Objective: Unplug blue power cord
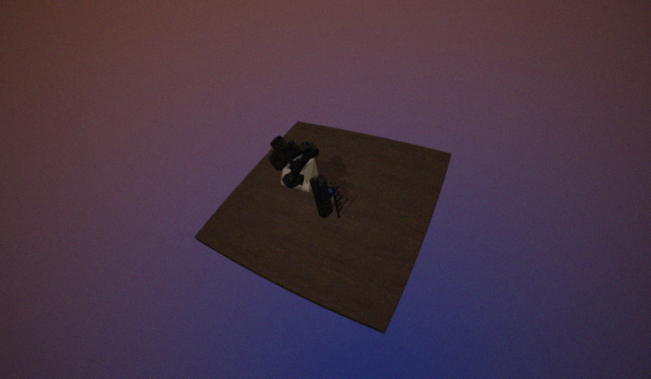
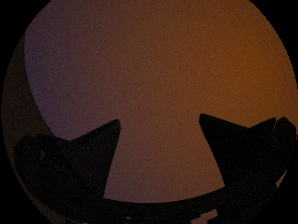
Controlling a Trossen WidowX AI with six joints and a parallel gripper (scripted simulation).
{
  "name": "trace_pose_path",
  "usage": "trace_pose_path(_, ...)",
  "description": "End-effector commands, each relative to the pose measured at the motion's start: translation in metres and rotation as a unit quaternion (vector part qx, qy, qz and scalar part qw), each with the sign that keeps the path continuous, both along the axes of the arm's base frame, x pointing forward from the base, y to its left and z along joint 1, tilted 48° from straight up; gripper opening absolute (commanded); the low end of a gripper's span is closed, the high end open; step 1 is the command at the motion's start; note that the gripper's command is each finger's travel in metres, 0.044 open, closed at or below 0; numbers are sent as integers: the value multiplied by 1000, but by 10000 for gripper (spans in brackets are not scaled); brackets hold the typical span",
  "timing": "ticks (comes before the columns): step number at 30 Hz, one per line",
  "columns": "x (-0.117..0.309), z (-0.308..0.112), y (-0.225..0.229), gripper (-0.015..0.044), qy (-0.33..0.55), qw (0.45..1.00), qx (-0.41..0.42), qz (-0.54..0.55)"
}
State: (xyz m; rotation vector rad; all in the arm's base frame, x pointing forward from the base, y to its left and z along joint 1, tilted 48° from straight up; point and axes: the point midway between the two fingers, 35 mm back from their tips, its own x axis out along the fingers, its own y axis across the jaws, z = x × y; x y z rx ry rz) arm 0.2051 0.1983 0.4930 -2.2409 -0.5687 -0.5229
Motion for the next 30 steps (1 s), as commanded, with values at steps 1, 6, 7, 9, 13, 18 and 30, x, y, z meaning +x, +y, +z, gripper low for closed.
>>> trace_pose_path(1, 0, 0, 0, 374, -1, 1000, 0, 0)
trace_pose_path(6, -13, 15, -14, 243, -40, 999, 5, 2)
trace_pose_path(7, -18, 20, -17, 216, -52, 999, 12, 8)
trace_pose_path(9, -32, 32, -21, 164, -70, 997, 30, 26)
trace_pose_path(13, -62, 56, -32, 160, -106, 989, 77, 74)
trace_pose_path(18, -107, 91, -65, 160, -158, 962, 163, 150)
trace_pose_path(30, -152, 137, -193, 160, -223, 847, 390, 283)
